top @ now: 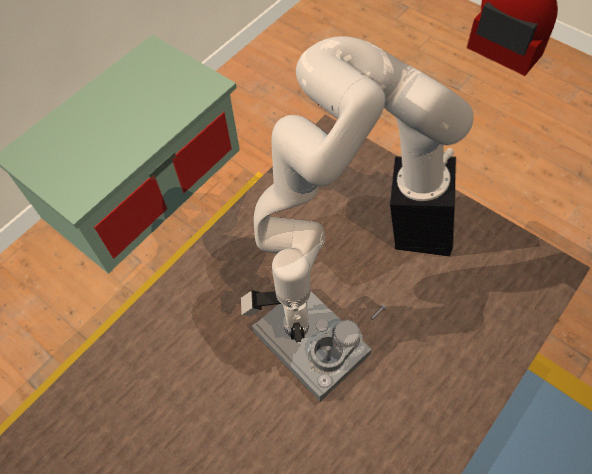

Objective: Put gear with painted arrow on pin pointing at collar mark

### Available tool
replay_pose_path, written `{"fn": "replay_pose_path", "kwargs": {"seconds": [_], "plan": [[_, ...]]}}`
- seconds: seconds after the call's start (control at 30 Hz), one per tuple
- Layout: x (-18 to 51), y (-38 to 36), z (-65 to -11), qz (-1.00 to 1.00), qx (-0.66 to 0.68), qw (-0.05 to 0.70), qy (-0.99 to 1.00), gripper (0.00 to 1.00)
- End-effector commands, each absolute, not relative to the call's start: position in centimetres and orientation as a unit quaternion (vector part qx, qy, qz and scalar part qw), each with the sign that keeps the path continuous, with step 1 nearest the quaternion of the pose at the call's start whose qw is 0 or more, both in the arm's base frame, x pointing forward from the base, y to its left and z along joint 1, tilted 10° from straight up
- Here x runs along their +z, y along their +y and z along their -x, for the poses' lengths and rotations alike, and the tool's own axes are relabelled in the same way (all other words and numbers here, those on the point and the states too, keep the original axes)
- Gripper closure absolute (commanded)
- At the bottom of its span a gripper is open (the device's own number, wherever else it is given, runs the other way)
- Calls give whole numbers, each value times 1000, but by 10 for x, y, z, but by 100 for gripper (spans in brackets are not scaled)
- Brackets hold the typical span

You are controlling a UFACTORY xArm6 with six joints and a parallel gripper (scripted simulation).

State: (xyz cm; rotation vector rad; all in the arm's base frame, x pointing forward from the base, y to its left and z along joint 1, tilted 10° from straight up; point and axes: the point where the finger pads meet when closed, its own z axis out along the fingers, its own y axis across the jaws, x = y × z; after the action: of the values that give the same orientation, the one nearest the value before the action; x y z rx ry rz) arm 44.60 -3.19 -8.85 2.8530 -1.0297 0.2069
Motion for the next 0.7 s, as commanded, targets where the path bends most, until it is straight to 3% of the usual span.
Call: {"fn": "replay_pose_path", "kwargs": {"seconds": [0.0,0.67], "plan": [[-89,-32,-448,-937,70,50,-338,7],[-109,-35,-450,-937,70,50,-338,7]]}}
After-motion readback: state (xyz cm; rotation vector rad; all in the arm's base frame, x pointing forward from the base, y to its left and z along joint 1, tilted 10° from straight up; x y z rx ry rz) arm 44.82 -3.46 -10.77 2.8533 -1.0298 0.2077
